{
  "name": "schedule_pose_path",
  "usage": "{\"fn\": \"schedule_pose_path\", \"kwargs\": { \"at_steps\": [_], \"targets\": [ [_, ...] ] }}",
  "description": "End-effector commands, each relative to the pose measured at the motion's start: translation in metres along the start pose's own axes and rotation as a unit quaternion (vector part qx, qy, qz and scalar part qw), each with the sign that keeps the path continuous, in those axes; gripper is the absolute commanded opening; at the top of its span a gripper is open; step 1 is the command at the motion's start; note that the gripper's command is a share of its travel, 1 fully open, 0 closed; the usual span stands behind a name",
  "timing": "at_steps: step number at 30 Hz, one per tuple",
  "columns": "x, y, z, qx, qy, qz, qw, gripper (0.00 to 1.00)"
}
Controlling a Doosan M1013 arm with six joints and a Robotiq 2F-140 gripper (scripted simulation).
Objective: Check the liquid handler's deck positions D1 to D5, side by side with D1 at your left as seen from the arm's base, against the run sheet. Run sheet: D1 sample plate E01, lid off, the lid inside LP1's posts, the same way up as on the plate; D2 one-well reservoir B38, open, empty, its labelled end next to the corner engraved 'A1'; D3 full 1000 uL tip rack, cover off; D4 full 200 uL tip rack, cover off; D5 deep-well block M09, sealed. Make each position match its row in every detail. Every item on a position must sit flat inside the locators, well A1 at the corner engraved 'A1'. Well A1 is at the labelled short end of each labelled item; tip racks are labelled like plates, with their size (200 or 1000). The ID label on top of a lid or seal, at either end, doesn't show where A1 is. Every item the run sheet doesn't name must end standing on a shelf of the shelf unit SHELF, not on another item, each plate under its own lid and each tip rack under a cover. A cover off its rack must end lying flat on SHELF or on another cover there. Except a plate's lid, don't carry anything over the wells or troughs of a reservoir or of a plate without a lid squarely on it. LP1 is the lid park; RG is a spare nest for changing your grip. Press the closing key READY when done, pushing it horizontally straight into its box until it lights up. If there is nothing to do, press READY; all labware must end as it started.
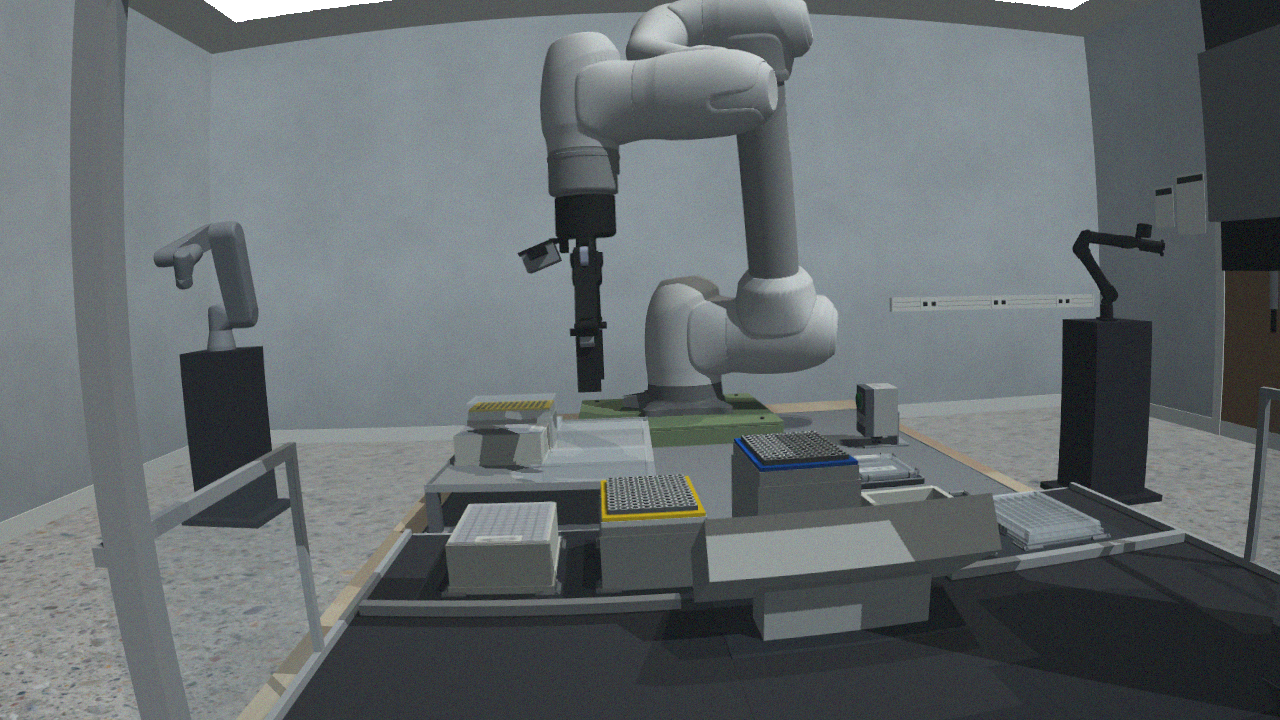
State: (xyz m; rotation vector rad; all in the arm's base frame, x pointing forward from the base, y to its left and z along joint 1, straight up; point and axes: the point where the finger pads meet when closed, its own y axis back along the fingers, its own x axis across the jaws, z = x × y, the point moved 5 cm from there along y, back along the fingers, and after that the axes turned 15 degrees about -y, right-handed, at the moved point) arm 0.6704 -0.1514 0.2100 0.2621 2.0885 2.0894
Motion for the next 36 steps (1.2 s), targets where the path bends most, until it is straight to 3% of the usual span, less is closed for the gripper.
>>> {"fn": "schedule_pose_path", "kwargs": {
  "at_steps": [1, 36],
  "targets": [
    [0.0, 0.006, 0.0, 0.0, 0.0, -0.001, 1.0, 0.79],
    [0.0, 0.057, 0.0, 0.0, 0.0, -0.001, 1.0, 0.79]
  ]
}}
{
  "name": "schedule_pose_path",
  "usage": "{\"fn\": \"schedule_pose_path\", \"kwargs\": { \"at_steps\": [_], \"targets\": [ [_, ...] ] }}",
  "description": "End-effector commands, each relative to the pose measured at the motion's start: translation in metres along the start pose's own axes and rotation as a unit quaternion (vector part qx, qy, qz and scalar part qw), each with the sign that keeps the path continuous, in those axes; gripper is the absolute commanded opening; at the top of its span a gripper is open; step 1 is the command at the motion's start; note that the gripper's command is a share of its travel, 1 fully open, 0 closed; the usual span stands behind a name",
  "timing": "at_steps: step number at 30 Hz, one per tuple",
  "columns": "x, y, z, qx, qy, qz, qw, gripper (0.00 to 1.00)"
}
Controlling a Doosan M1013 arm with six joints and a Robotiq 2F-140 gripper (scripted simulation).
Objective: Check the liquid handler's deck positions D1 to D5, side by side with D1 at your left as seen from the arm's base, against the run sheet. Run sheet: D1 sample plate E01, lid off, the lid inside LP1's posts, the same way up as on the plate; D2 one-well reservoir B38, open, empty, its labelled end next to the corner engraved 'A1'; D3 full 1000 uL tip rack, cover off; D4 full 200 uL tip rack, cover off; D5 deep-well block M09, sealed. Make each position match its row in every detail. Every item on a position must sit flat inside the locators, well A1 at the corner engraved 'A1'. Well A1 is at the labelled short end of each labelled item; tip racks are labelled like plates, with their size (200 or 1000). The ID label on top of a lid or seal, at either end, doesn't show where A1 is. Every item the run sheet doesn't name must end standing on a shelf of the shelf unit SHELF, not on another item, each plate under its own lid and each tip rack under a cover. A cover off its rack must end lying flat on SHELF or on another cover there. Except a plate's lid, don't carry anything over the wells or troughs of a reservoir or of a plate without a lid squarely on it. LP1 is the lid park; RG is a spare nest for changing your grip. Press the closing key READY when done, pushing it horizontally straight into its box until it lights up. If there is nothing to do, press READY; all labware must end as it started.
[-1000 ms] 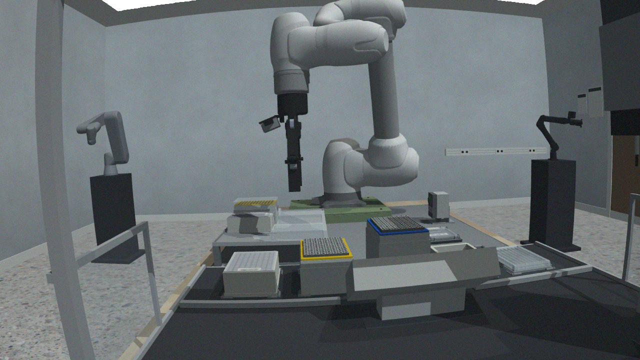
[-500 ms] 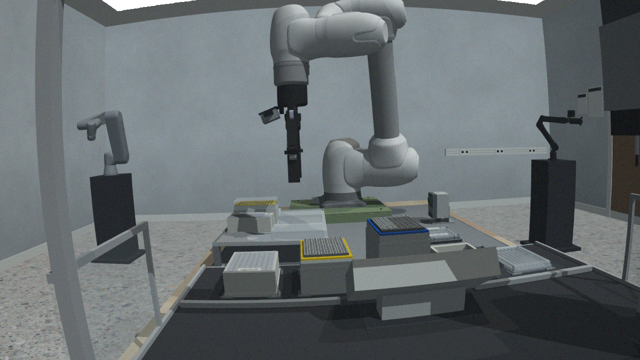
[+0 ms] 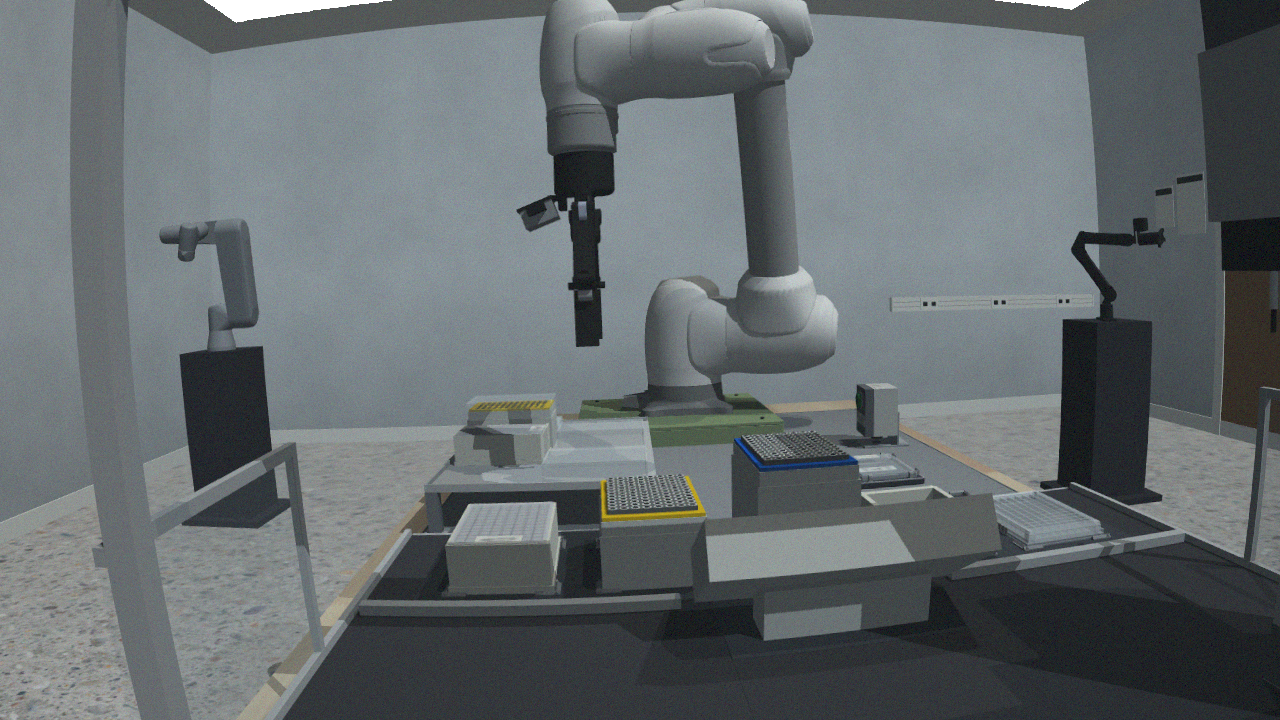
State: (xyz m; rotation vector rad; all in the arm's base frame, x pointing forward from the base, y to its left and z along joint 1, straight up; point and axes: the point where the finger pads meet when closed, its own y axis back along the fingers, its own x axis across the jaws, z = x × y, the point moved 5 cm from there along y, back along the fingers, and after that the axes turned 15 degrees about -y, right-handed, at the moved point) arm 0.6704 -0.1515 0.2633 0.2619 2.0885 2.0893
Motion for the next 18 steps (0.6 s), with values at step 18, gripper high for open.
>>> {"fn": "schedule_pose_path", "kwargs": {
  "at_steps": [18],
  "targets": [
    [0.0, 0.031, 0.0, 0.0, 0.0, -0.001, 1.0, 0.79]
  ]
}}
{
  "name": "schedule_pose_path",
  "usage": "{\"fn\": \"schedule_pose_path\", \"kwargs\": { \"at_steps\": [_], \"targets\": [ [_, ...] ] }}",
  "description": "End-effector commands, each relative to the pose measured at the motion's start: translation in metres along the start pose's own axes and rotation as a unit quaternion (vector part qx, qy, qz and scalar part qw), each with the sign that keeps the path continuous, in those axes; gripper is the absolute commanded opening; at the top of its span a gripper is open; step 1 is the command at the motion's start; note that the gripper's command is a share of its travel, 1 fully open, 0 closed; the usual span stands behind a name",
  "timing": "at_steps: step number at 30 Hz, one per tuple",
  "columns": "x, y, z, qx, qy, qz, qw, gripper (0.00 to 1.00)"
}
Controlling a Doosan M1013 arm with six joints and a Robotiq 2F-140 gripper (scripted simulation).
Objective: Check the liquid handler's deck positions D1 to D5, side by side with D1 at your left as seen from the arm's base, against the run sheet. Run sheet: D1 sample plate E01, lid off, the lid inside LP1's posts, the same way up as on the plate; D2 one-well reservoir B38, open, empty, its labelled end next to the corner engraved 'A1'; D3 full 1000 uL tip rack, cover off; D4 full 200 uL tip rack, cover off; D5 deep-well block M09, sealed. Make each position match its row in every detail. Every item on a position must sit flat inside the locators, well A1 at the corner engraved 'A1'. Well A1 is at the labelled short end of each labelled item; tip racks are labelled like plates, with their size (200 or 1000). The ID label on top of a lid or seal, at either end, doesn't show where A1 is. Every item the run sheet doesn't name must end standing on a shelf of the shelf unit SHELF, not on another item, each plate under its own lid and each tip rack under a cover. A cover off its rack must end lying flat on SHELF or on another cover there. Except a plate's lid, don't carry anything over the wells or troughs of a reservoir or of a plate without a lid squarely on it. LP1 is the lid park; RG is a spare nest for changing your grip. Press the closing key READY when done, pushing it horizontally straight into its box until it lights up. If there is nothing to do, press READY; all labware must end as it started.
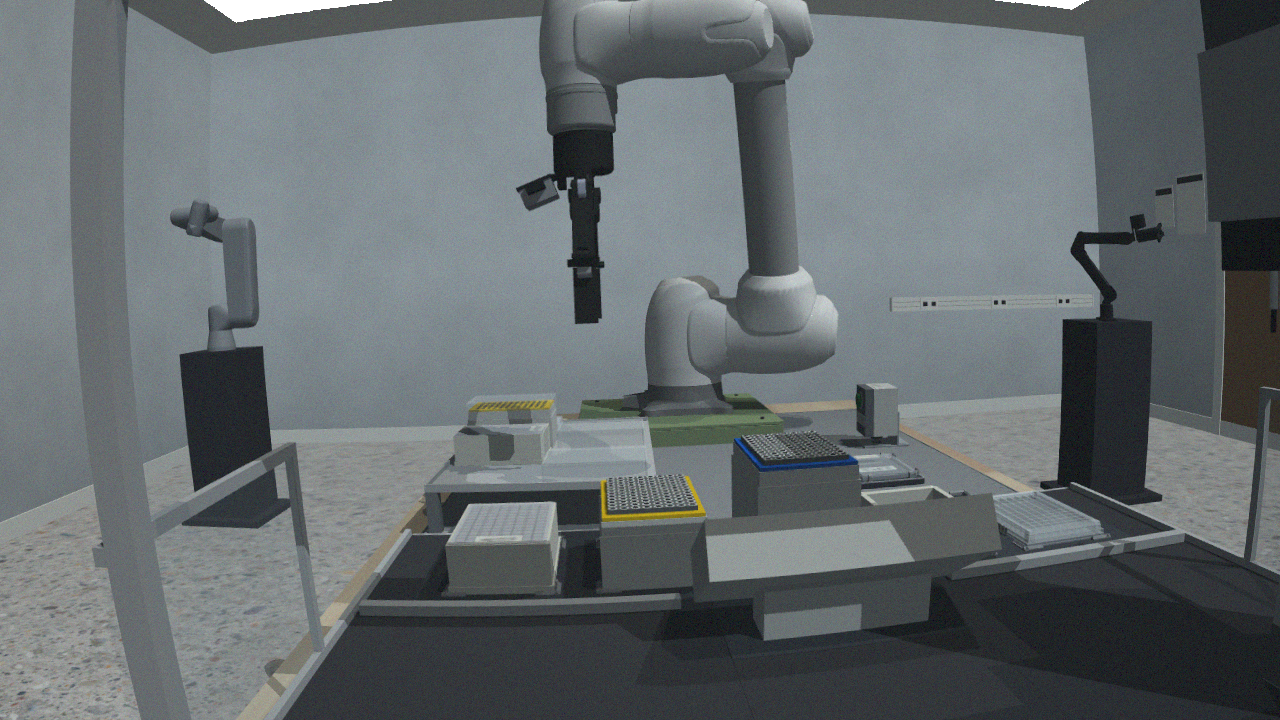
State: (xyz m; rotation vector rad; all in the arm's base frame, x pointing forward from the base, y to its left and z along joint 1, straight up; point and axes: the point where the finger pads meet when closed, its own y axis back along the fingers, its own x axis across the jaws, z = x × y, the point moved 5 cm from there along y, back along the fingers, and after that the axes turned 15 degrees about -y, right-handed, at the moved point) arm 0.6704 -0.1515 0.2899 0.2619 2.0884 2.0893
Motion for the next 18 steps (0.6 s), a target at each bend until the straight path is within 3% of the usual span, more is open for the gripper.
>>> {"fn": "schedule_pose_path", "kwargs": {
  "at_steps": [1, 18],
  "targets": [
    [0.0, 0.006, 0.0, 0.0, 0.0, -0.001, 1.0, 0.79],
    [0.0, 0.031, 0.0, 0.0, 0.0, -0.001, 1.0, 0.79]
  ]
}}
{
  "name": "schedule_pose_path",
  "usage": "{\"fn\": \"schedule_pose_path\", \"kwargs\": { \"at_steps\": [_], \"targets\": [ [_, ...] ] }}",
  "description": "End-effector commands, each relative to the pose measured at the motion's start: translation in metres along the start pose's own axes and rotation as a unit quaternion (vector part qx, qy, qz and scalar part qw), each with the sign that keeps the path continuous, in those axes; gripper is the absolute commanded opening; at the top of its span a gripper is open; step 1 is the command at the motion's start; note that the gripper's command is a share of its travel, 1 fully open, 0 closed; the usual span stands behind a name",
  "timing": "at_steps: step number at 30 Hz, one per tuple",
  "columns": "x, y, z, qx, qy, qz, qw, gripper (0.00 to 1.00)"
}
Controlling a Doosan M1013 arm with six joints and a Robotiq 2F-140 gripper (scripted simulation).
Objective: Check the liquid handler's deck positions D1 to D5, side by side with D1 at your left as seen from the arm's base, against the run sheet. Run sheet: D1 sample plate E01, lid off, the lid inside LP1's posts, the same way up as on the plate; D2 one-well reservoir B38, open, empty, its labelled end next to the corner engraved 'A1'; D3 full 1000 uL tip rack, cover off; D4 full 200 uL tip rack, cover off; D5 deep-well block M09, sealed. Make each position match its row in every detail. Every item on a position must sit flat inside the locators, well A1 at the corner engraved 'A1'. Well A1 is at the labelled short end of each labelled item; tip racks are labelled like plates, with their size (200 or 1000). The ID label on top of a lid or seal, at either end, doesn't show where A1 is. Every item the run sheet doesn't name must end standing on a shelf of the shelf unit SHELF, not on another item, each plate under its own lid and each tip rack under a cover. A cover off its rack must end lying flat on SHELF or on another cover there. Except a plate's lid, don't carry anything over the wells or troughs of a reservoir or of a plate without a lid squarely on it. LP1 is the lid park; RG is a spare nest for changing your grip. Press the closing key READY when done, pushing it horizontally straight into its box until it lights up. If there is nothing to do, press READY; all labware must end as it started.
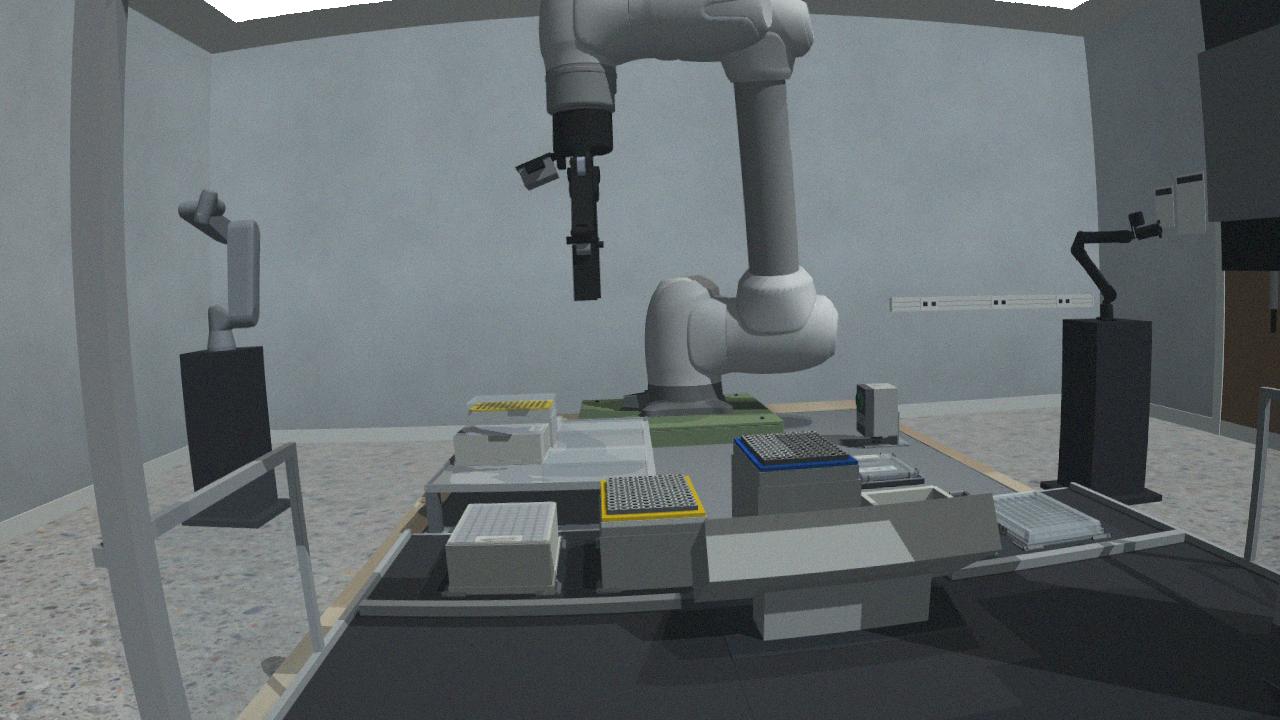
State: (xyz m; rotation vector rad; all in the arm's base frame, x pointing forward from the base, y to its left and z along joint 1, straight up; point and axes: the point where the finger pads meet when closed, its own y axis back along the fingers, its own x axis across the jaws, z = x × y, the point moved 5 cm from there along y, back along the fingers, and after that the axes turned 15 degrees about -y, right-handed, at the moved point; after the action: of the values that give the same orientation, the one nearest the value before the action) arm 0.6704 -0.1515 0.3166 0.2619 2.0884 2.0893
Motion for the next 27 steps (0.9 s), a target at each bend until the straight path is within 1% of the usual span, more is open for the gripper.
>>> {"fn": "schedule_pose_path", "kwargs": {
  "at_steps": [1, 5, 6, 8, 10, 16, 25, 27],
  "targets": [
    [0.0, 0.006, 0.0, 0.0, 0.0, -0.001, 1.0, 0.79],
    [0.0, 0.011, 0.0, 0.0, 0.0, -0.001, 1.0, 0.79],
    [-0.005, 0.011, 0.002, 0.0, 0.01, -0.001, 1.0, 0.1],
    [-0.015, 0.011, 0.004, 0.0, 0.03, -0.001, 1.0, 0.1],
    [-0.015, 0.011, 0.004, 0.0, 0.03, -0.001, 1.0, 0.1],
    [-0.041, 0.012, 0.012, 0.0, 0.09, -0.001, 0.996, 0.1],
    [-0.041, 0.012, 0.012, 0.0, 0.179, -0.001, 0.984, 0.1],
    [-0.041, 0.012, 0.012, 0.0, 0.179, -0.001, 0.984, 0.1]
  ]
}}
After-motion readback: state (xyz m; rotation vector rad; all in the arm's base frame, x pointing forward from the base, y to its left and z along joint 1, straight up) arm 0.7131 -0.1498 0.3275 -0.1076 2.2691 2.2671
